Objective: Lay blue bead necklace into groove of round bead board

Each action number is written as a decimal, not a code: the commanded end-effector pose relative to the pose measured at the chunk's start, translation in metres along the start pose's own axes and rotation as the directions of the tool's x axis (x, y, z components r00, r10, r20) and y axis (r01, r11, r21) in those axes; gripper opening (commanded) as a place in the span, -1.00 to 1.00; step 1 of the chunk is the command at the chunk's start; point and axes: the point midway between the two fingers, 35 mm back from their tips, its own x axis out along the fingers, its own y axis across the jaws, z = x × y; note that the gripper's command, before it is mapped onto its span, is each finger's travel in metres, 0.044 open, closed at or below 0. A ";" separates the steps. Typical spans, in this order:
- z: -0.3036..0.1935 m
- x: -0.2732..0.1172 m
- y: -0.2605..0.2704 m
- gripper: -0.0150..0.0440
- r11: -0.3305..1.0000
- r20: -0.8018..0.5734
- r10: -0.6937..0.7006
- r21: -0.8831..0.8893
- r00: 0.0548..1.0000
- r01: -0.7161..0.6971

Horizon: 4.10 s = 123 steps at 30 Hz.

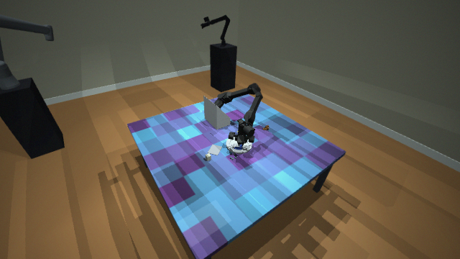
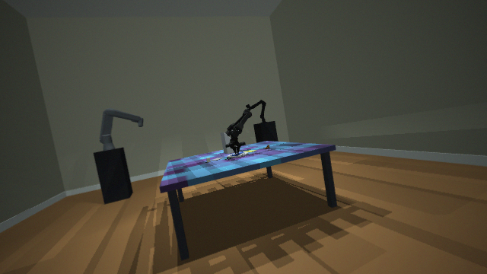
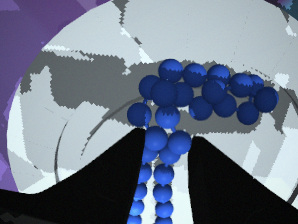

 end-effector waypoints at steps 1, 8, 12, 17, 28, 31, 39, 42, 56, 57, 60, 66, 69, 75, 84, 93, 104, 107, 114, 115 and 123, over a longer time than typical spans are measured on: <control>-0.001 0.004 -0.001 -0.49 1.000 -0.005 0.000 0.000 1.000 0.000; 0.000 0.001 0.000 0.13 1.000 0.000 0.000 -0.002 1.000 0.000; 0.000 0.001 0.000 0.49 1.000 0.000 0.000 -0.002 1.000 0.000; -0.001 -0.001 -0.001 0.93 1.000 -0.004 0.000 0.000 1.000 0.000; 0.000 -0.001 -0.001 1.00 1.000 -0.004 0.000 0.000 1.000 0.000; 0.000 -0.001 -0.001 1.00 1.000 -0.004 0.000 0.000 1.000 0.000; 0.000 -0.001 -0.001 1.00 1.000 -0.004 0.000 0.000 1.000 0.000; 0.000 -0.001 -0.001 1.00 1.000 -0.004 0.000 0.000 1.000 0.000; -0.022 -0.014 0.004 0.56 1.000 -0.005 0.000 0.001 1.000 0.000; -0.028 -0.017 0.005 0.56 1.000 -0.005 0.000 0.002 1.000 0.000; -0.048 -0.027 0.007 0.56 1.000 -0.005 0.000 0.004 1.000 0.000; -0.057 -0.031 0.008 0.56 1.000 -0.006 0.000 0.004 1.000 0.000; -0.057 -0.028 0.008 0.56 1.000 -0.006 0.000 0.004 1.000 0.000; -0.054 -0.023 0.009 0.56 1.000 0.002 0.002 -0.002 1.000 -0.002; -0.055 -0.013 0.008 0.56 1.000 0.000 0.001 0.000 1.000 -0.001; -0.057 0.002 0.008 0.56 1.000 -0.005 0.001 0.003 1.000 -0.001; -0.057 0.006 0.008 0.47 1.000 -0.003 0.002 -0.002 1.000 -0.002; -0.057 0.006 0.008 0.20 1.000 -0.003 0.002 -0.002 1.000 -0.002; -0.057 0.006 0.008 -0.42 1.000 -0.003 0.002 -0.002 1.000 -0.002; -0.057 0.006 0.008 -0.44 1.000 -0.003 0.002 -0.002 1.000 -0.002; -0.057 0.006 0.008 -0.49 1.000 -0.003 0.002 -0.002 1.000 -0.002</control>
